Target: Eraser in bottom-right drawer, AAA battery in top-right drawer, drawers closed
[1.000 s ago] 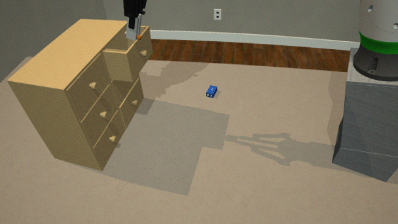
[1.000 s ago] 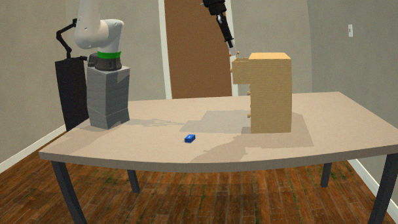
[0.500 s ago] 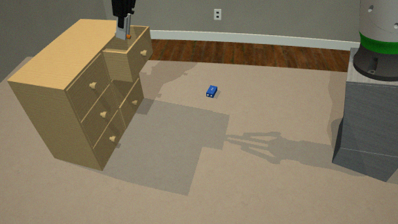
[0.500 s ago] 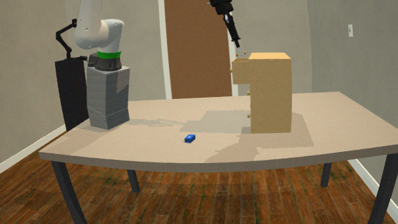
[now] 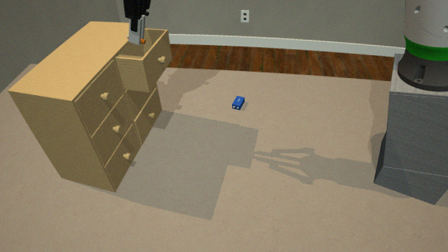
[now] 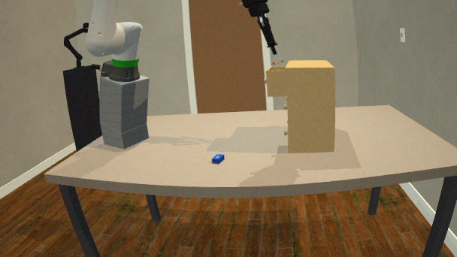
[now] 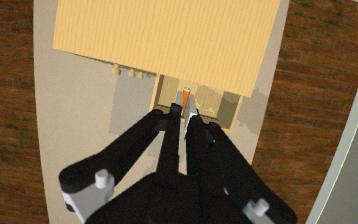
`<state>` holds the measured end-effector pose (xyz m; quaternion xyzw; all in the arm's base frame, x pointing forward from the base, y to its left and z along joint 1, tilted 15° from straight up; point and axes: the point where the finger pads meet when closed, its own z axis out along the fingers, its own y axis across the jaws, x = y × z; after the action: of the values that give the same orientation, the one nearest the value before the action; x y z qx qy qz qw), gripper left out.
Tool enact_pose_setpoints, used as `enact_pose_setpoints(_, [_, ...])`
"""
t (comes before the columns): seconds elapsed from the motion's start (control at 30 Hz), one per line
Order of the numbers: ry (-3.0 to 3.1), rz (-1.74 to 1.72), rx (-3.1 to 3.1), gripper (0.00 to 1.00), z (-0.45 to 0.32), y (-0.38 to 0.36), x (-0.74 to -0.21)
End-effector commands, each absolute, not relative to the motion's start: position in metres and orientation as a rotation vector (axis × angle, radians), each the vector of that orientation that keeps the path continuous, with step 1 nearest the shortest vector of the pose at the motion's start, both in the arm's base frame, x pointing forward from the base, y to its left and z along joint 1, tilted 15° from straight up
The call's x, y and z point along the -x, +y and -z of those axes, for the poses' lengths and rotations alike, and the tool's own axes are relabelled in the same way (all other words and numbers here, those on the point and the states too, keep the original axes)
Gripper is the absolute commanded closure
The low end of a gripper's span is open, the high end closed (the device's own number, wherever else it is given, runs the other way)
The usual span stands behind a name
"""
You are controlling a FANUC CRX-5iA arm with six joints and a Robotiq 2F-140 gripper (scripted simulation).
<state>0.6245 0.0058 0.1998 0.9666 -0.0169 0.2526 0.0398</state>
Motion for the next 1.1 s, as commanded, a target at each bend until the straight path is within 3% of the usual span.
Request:
enact_pose_setpoints(0.0, [-0.052, -0.775, -2.962, 0.97, -0.2001, 0.0058, -0.6246])
enact_pose_setpoints(0.5, [-0.052, -0.775, -2.962, 0.97, -0.2001, 0.0058, -0.6246])
enact_pose_setpoints(0.9, [-0.052, -0.775, -2.962, 0.85, -0.2001, 0.0058, -0.6246])
enact_pose_setpoints(0.93, [-0.052, -0.775, -2.962, 0.0, -0.2001, 0.0058, -0.6246])
enact_pose_setpoints(1.07, [-0.052, -0.775, -2.962, 0.0, -0.2001, 0.0058, -0.6246])
